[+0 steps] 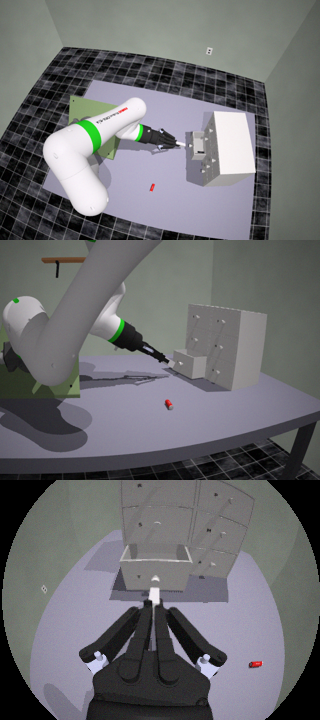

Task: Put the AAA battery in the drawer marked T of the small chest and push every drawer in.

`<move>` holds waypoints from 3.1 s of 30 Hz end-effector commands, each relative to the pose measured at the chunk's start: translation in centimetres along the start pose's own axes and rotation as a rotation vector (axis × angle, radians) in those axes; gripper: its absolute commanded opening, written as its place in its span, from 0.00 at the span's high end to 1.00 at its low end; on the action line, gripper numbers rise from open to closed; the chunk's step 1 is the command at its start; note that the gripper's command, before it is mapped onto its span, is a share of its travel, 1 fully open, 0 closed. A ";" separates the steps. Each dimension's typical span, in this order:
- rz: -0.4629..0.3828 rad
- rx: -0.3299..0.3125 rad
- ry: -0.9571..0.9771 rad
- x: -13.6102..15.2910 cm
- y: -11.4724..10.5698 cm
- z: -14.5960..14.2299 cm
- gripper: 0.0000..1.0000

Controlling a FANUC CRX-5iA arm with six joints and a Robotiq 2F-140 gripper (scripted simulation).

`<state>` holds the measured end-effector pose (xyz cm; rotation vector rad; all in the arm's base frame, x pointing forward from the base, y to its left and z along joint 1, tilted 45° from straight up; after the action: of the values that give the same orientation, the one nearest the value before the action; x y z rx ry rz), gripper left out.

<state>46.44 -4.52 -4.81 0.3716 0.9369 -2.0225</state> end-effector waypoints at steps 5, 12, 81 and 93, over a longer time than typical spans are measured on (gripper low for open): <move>0.000 0.000 0.000 -0.5 0.8 0.0 1.00; 0.000 0.000 0.000 -0.8 1.4 0.0 1.00; 0.000 0.000 0.000 -4.7 8.2 -0.2 1.00; 0.000 0.000 0.000 -4.8 8.2 -0.2 1.00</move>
<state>55.79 -4.57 -6.20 0.3715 0.9369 -2.0226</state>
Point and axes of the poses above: the point where the finger pads meet when closed, its own y axis out along the fingers, its own z axis across the jaws, x = y × z, the point moved 8 cm from there along -y, back along the fingers, and after that the axes turned 2 degrees about y, right-handed, at the moved point
